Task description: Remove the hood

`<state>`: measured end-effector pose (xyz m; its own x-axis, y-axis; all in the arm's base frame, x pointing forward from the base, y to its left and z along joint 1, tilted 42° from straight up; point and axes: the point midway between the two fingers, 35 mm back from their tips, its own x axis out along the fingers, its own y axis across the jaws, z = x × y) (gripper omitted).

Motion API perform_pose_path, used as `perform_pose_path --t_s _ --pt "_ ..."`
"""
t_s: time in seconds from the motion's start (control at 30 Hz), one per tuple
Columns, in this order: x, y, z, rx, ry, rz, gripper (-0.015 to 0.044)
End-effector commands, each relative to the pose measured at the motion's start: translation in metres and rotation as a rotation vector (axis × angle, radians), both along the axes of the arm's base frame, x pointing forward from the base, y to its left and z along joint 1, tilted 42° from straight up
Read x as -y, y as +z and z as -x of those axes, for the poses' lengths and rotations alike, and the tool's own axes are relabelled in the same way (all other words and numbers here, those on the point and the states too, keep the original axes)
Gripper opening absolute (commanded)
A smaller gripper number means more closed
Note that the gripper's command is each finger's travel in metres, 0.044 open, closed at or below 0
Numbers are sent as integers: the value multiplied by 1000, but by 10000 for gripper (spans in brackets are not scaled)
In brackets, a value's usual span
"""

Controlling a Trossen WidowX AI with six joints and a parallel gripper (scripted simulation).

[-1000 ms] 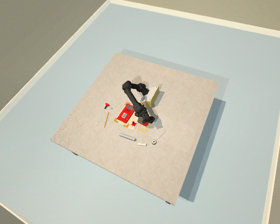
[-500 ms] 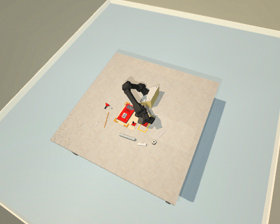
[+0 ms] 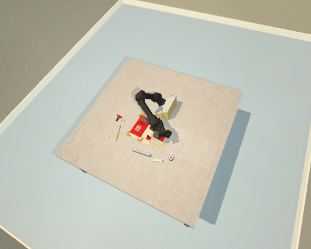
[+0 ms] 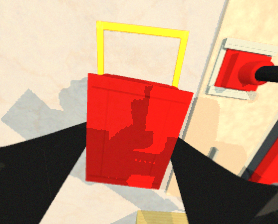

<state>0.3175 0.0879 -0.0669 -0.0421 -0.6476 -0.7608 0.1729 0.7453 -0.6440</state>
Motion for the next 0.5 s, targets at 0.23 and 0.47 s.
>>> perform_pose_path --t_s 0.23,0.47 --pt "4 -3 2 -7 6 8 0" --pt "6 -5 3 -7 6 8 0"
